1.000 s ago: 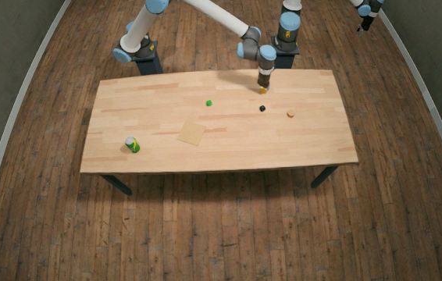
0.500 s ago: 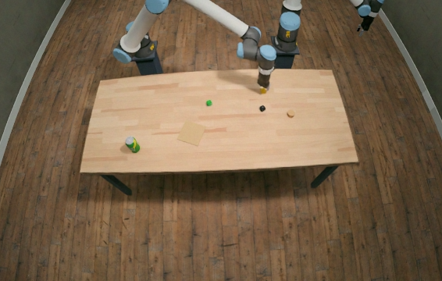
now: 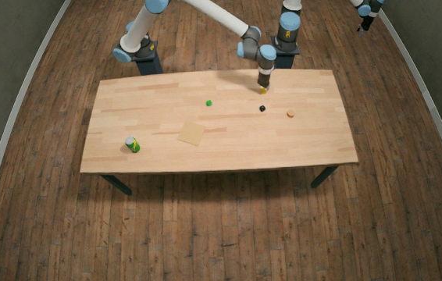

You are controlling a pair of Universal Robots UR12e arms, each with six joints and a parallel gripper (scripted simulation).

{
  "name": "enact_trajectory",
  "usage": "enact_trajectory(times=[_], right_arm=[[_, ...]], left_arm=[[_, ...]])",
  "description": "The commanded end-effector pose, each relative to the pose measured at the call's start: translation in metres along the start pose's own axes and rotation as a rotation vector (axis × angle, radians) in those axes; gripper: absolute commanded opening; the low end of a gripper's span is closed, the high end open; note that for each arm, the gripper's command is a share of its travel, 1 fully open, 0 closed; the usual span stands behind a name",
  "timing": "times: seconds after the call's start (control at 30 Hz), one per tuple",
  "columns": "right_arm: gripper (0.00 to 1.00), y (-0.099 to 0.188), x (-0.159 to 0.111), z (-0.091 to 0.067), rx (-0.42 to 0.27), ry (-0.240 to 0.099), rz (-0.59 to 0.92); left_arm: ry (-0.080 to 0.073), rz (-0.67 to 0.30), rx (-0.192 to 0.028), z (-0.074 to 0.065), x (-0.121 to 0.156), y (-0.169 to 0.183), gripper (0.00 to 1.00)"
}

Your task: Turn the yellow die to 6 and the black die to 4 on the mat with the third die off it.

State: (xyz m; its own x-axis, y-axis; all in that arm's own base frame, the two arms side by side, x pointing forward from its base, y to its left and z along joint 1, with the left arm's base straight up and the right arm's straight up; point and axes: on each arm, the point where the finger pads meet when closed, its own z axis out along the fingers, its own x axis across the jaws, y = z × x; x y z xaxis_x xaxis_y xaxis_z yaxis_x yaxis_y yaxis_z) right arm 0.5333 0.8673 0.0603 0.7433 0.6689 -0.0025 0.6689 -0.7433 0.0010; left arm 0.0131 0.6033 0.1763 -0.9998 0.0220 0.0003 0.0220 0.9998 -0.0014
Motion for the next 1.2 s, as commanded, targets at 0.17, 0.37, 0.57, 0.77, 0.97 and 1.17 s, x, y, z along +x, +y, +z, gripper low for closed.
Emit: enact_trajectory(times=[0.17,0.37,0.57,0.77,0.97,1.17], right_arm=[[1.00,0.000,0.001,-0.042,0.001,0.002,0.000],[1.00,0.000,0.001,-0.073,0.001,0.002,0.000],[1.00,0.000,0.001,-0.098,0.001,0.002,0.000],[1.00,0.000,0.001,-0.100,0.001,0.002,0.000],[1.00,0.000,0.001,-0.100,0.001,0.002,0.000],[1.00,0.000,0.001,-0.099,0.001,0.002,0.037]], left_arm=[[0.000,0.000,-0.002,-0.001,0.000,0.001,1.00],[0.000,0.000,-0.002,-0.001,0.000,0.001,1.00],[0.000,0.000,-0.002,-0.001,0.000,0.001,1.00],[0.000,0.000,-0.002,-0.001,0.000,0.001,1.00],[0.000,0.000,-0.002,-0.001,0.000,0.001,1.00],[0.000,0.000,-0.002,-0.001,0.000,0.001,1.00]])
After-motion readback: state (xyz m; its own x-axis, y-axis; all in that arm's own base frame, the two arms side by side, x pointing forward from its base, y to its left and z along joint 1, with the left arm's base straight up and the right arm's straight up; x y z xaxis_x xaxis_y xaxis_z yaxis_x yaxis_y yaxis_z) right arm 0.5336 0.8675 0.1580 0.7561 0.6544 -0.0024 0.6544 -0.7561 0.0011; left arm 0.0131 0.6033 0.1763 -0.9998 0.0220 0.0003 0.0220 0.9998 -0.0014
